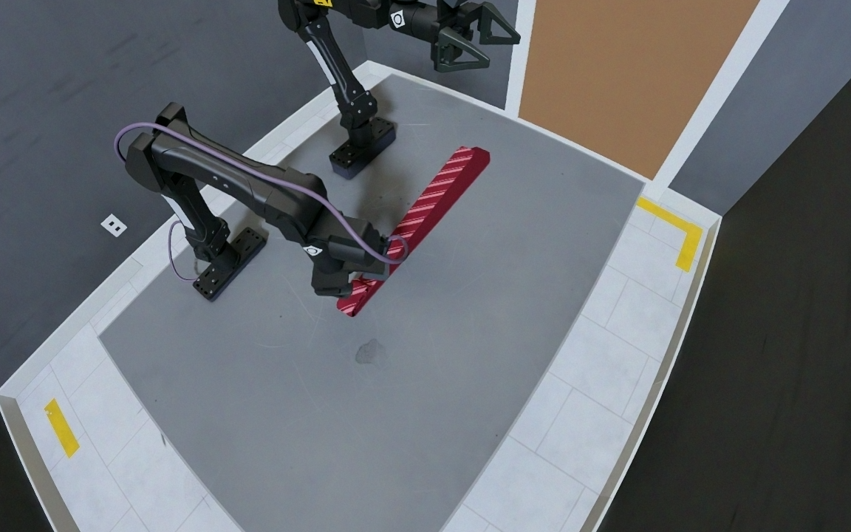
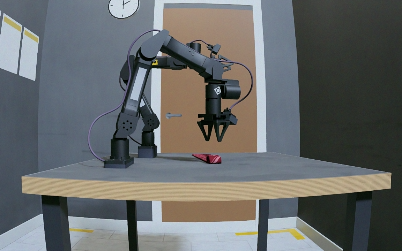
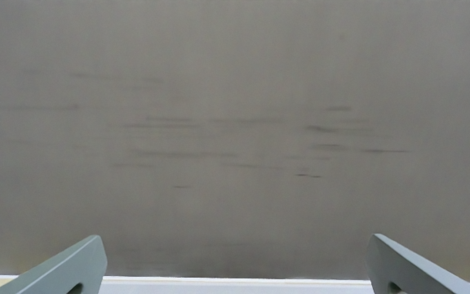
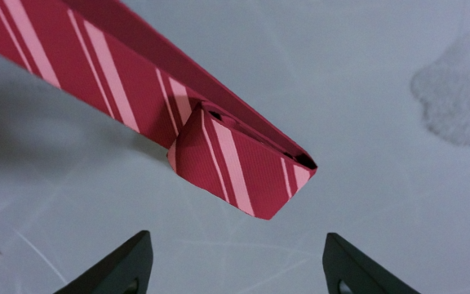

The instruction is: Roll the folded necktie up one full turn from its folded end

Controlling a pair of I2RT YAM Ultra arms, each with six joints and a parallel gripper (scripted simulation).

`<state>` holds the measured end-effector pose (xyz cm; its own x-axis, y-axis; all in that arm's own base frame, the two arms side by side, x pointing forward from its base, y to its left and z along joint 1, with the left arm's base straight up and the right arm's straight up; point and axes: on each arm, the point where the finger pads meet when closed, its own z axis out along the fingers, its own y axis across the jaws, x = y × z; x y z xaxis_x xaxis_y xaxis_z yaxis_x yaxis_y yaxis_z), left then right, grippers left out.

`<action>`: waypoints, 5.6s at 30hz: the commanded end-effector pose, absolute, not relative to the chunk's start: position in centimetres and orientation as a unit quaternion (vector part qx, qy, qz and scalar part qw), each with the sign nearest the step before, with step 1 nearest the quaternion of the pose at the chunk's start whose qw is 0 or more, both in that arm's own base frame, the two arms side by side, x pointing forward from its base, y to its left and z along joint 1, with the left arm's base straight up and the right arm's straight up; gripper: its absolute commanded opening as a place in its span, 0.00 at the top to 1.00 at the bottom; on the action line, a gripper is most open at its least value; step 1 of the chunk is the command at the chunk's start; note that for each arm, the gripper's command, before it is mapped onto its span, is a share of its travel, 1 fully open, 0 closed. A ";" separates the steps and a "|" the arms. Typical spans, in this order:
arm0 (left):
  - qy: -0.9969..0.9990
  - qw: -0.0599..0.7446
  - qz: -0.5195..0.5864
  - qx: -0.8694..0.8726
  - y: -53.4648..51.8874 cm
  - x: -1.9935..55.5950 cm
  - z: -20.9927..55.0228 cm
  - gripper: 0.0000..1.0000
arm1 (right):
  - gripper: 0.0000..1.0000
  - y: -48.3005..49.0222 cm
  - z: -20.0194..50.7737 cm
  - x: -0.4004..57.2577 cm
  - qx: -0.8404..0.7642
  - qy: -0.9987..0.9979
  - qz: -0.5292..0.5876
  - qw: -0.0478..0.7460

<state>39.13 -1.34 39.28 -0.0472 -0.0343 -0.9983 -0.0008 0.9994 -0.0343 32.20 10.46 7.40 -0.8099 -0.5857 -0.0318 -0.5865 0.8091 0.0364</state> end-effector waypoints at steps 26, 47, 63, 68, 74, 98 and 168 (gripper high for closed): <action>0.707 0.707 -0.020 -0.013 -1.4 39.0 41.4 0.00 | 0.52 10.1 6.0 32.5 -0.598 0.801 -0.001 0.010; 0.707 0.707 -0.020 -0.013 -1.4 39.0 41.4 0.00 | 0.61 10.0 5.4 32.5 -0.703 0.711 -0.011 0.009; 0.707 0.707 -0.020 -0.013 -1.4 39.0 41.4 0.00 | 0.62 10.0 5.3 32.5 -0.710 0.704 -0.012 0.009; 0.707 0.707 -0.020 -0.013 -1.4 39.0 41.4 0.00 | 0.62 10.0 5.3 32.5 -0.710 0.704 -0.012 0.009; 0.707 0.707 -0.020 -0.013 -1.4 39.0 41.4 0.00 | 0.62 10.1 5.2 32.4 -0.711 0.703 -0.009 0.009; 0.707 0.707 -0.020 -0.013 -1.4 39.0 41.4 0.00 | 0.62 10.8 4.7 32.0 -0.717 0.697 0.001 0.001; 0.707 0.707 -0.020 -0.013 -1.4 39.0 41.4 0.00 | 0.62 10.8 1.2 32.2 -0.713 0.701 0.005 0.007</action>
<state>39.13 -1.34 39.28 -0.0472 -0.0343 -0.9983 -0.0008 0.9994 -0.0343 32.22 10.60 1.50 0.0222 -0.9998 -0.0008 -0.9997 -0.0222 -0.0040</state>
